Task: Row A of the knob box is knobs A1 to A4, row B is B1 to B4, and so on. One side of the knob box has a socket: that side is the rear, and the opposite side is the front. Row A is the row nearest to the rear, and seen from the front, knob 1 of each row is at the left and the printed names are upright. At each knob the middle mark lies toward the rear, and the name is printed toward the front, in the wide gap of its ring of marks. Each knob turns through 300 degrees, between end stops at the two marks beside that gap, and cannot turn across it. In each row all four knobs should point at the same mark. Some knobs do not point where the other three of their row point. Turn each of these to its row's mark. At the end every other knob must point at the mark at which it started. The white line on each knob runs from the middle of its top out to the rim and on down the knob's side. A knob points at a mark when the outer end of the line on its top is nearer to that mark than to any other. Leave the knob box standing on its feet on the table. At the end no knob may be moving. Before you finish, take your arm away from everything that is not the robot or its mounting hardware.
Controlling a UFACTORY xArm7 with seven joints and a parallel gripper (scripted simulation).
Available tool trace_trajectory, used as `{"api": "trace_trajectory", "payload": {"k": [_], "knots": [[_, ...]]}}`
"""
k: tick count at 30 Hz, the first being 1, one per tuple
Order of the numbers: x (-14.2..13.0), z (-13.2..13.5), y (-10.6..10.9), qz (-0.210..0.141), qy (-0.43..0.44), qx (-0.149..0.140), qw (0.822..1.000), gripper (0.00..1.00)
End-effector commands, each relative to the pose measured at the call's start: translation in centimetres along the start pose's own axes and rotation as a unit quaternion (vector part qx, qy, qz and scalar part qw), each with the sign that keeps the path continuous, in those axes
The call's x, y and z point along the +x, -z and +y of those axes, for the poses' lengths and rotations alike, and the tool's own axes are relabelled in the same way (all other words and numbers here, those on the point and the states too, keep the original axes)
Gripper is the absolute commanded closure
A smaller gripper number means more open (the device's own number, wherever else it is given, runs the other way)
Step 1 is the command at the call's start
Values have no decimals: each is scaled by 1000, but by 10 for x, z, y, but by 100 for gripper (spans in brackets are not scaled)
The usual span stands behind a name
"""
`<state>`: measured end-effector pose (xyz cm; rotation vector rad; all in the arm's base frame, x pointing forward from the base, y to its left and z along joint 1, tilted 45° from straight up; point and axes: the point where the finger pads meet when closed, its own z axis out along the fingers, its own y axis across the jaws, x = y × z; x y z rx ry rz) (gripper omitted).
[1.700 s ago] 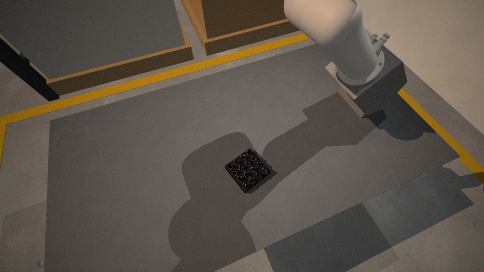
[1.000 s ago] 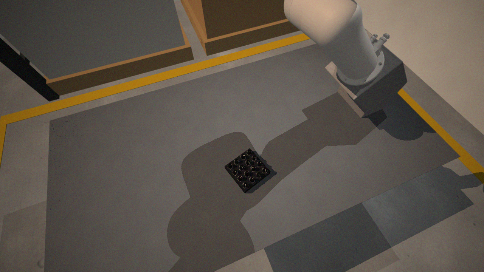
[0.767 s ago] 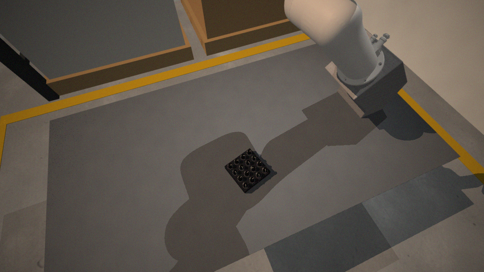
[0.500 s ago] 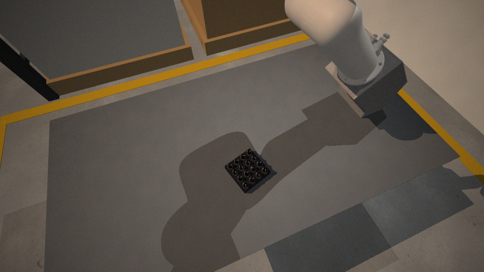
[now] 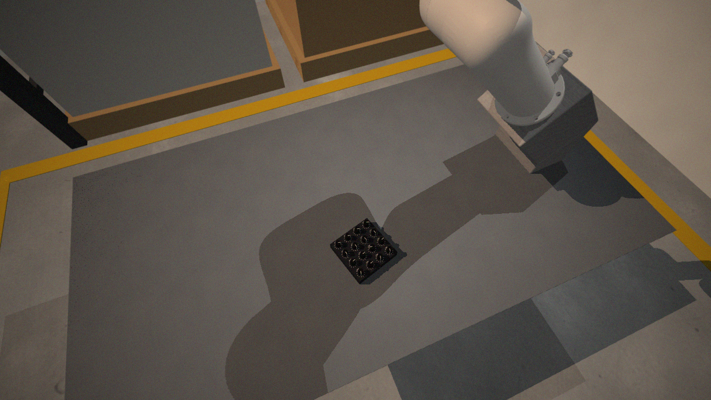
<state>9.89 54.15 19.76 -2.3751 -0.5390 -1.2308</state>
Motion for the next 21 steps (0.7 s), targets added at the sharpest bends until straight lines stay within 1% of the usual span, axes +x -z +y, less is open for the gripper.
{"api": "trace_trajectory", "payload": {"k": [1,5,15,17,18,21], "knots": [[33,26,-7,10,3,-15,1000,0],[52,45,-12,15,4,-28,999,0],[100,108,-23,25,6,-68,997,0],[100,108,-23,25,6,-68,997,0],[111,125,-25,27,7,-79,997,0],[121,144,-27,27,7,-90,996,0]]}}
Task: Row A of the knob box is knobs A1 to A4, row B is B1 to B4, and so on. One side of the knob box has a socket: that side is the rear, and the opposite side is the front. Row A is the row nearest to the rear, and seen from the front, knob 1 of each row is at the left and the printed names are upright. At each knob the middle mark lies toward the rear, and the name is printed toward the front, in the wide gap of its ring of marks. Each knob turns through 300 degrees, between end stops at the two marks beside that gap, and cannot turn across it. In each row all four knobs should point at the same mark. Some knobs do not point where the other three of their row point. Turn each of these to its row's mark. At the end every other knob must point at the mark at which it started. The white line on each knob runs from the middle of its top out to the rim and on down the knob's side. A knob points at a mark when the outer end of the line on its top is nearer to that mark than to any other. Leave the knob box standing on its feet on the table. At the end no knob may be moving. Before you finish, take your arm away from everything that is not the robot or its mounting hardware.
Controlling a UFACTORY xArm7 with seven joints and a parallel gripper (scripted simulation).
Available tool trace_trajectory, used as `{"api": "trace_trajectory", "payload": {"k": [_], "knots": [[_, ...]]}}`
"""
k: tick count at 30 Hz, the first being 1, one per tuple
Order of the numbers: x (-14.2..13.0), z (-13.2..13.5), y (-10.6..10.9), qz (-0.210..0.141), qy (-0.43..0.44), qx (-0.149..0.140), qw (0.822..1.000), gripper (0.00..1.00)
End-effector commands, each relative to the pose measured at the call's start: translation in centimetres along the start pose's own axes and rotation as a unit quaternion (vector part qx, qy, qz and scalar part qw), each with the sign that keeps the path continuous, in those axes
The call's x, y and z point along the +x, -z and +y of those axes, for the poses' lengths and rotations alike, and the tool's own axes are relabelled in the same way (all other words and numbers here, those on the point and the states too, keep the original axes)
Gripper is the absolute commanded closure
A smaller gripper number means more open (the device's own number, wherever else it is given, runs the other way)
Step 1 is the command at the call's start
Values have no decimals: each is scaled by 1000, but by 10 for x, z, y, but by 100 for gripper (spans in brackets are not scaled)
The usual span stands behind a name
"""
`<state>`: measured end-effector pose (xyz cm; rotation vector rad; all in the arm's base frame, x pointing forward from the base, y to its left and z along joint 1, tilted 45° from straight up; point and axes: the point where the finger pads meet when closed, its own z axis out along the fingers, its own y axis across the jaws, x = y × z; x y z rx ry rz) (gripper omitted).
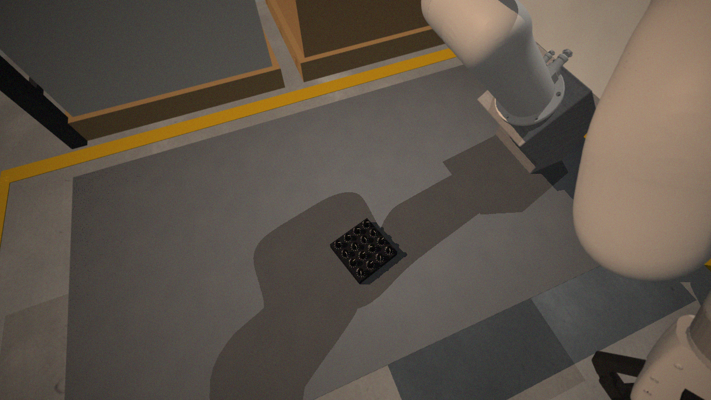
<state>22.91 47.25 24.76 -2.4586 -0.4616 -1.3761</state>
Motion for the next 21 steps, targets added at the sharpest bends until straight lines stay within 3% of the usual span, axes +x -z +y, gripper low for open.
{"api": "trace_trajectory", "payload": {"k": [1,10,13,14,20,21], "knots": [[23,35,-8,3,1,-20,1000,0],[49,101,-21,0,3,-59,998,0],[49,102,-21,0,3,-59,998,0],[57,129,-25,-3,3,-75,997,0],[61,150,-27,-5,3,-86,996,0],[65,176,-29,-10,3,-101,995,0]]}}
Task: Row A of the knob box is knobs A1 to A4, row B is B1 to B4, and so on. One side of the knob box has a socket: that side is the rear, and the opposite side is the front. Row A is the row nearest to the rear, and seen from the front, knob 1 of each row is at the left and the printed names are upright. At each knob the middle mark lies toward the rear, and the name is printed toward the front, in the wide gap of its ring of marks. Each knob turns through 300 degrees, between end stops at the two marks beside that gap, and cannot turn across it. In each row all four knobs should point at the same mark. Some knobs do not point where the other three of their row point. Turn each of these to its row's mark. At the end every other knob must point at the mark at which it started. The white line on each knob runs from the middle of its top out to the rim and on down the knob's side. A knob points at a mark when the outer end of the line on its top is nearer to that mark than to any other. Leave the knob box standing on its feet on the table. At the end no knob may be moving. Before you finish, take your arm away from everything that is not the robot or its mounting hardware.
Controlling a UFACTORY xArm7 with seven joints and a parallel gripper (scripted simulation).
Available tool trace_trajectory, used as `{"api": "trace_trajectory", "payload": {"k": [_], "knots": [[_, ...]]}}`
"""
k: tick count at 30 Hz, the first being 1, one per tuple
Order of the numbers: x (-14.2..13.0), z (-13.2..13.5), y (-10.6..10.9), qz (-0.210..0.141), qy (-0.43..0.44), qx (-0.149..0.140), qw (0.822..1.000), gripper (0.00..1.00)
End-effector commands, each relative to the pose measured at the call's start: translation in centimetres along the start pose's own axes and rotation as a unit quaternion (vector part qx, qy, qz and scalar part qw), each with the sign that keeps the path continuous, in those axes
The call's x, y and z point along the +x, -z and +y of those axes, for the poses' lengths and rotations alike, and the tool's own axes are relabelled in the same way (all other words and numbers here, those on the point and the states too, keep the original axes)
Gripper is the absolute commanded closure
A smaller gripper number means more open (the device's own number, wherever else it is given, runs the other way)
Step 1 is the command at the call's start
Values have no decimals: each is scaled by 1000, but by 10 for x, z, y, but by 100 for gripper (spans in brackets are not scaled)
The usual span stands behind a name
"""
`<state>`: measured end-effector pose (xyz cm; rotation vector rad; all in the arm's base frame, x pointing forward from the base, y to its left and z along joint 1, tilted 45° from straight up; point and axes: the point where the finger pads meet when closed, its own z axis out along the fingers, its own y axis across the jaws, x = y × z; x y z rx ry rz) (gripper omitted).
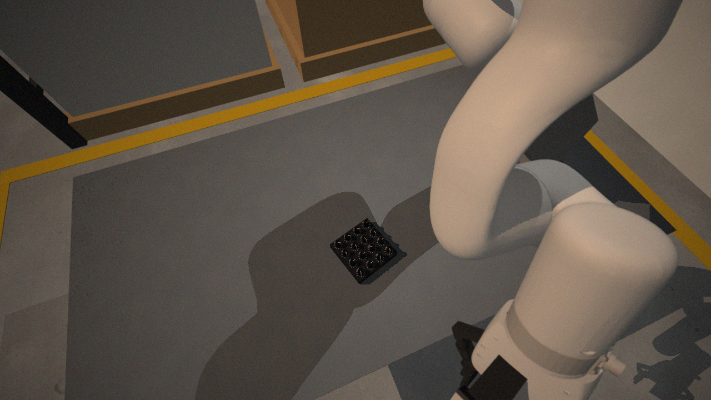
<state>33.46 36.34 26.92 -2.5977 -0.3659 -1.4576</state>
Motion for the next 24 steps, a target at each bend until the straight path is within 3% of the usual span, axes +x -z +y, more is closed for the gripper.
{"api": "trace_trajectory", "payload": {"k": [1,4,15,16,24], "knots": [[10,40,-9,-6,2,-21,1000,0],[11,56,-13,-9,2,-29,1000,0],[11,56,-13,-9,2,-29,1000,0],[12,97,-20,-19,2,-51,999,0],[12,101,-21,-20,2,-53,998,0]]}}
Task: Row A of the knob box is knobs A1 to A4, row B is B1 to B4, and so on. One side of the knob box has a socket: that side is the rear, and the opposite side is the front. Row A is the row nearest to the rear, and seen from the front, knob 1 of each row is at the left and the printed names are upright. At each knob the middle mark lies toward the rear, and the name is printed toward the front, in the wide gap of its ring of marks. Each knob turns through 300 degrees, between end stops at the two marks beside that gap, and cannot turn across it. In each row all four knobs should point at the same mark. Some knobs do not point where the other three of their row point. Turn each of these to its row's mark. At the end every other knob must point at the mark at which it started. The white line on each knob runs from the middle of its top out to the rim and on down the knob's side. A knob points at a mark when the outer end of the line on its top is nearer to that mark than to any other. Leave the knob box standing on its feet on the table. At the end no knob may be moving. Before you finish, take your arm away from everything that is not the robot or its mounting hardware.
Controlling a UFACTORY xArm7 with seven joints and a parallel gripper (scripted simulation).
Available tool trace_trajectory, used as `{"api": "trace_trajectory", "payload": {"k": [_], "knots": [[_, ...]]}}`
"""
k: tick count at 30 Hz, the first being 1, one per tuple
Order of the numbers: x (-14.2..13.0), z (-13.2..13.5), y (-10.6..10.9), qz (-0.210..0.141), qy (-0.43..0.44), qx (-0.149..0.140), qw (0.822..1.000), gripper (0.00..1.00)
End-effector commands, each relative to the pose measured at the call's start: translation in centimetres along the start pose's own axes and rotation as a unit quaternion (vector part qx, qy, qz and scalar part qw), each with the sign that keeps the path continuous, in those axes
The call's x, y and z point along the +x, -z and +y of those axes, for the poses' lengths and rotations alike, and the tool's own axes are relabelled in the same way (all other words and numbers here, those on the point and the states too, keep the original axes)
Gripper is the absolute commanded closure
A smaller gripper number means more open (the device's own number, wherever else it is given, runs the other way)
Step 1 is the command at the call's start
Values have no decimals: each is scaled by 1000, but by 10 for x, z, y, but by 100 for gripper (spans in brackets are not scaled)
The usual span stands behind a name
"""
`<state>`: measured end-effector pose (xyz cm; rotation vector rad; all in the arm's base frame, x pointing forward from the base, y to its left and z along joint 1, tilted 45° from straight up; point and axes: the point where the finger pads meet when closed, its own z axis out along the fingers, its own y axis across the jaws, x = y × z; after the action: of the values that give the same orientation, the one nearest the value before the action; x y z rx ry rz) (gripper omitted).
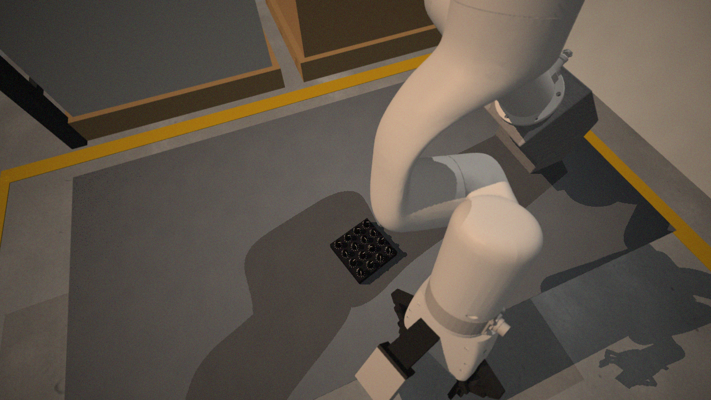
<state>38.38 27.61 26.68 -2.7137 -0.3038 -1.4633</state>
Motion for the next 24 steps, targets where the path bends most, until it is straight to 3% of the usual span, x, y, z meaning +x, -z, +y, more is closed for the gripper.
{"api": "trace_trajectory", "payload": {"k": [1,5,6,20,21,24], "knots": [[2,3,0,0,2,0,1000,0],[2,3,0,0,2,0,1000,0],[-1,44,-10,-13,1,-22,1000,0],[-1,44,-10,-13,1,-22,1000,0],[-8,82,-18,-27,1,-40,999,0],[-11,94,-20,-32,1,-46,998,0]]}}
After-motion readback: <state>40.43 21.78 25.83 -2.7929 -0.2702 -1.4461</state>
